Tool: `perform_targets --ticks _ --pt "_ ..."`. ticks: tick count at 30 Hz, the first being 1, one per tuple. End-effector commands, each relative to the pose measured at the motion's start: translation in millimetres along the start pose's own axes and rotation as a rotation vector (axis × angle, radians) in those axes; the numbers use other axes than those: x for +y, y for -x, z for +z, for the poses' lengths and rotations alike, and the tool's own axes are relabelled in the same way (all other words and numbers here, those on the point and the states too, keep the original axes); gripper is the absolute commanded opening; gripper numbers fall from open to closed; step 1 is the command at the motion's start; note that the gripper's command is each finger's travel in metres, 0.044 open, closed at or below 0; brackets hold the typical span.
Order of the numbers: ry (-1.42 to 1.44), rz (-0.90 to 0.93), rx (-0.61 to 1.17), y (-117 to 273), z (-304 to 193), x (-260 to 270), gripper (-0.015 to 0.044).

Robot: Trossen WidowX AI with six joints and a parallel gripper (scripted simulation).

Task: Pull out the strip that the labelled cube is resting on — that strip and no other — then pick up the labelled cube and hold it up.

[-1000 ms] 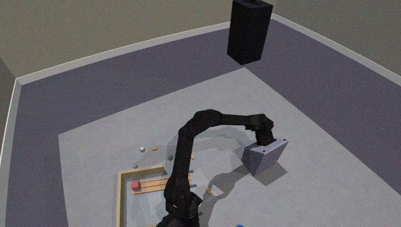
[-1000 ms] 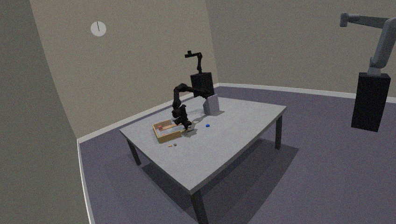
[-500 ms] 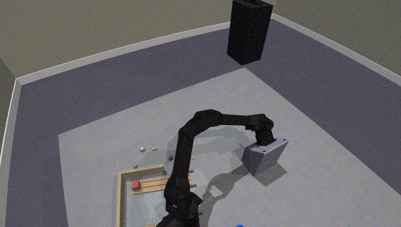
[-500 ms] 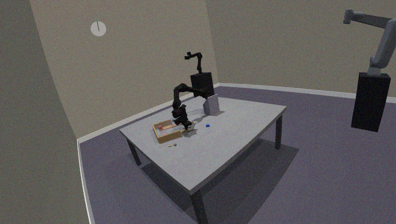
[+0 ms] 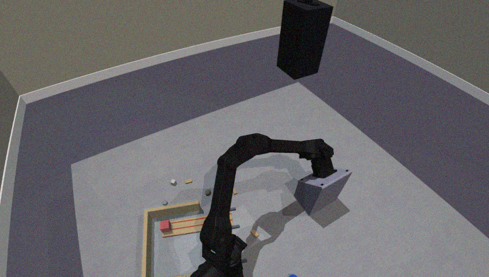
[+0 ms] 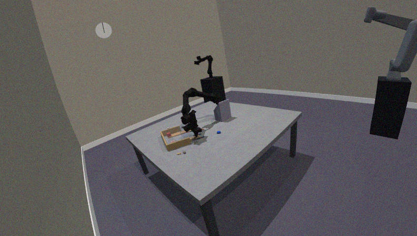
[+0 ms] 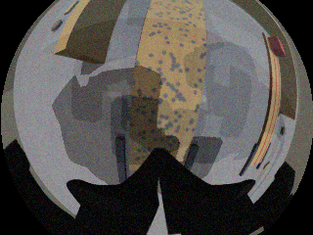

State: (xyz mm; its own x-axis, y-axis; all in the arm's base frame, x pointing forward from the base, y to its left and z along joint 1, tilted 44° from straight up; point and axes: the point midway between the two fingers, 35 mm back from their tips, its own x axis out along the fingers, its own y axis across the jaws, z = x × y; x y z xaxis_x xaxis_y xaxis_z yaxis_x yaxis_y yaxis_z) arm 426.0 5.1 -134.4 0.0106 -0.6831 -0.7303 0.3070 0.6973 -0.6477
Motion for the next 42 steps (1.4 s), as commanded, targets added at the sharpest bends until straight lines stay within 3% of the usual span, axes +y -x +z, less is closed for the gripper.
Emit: perform_targets --ticks 1,42 --pt "0.003 -0.004 -0.002 -2.5 0.6 -0.5 0.0000" --pt "0.002 -0.004 -0.002 -6.1 2.3 3.5 0.0000"
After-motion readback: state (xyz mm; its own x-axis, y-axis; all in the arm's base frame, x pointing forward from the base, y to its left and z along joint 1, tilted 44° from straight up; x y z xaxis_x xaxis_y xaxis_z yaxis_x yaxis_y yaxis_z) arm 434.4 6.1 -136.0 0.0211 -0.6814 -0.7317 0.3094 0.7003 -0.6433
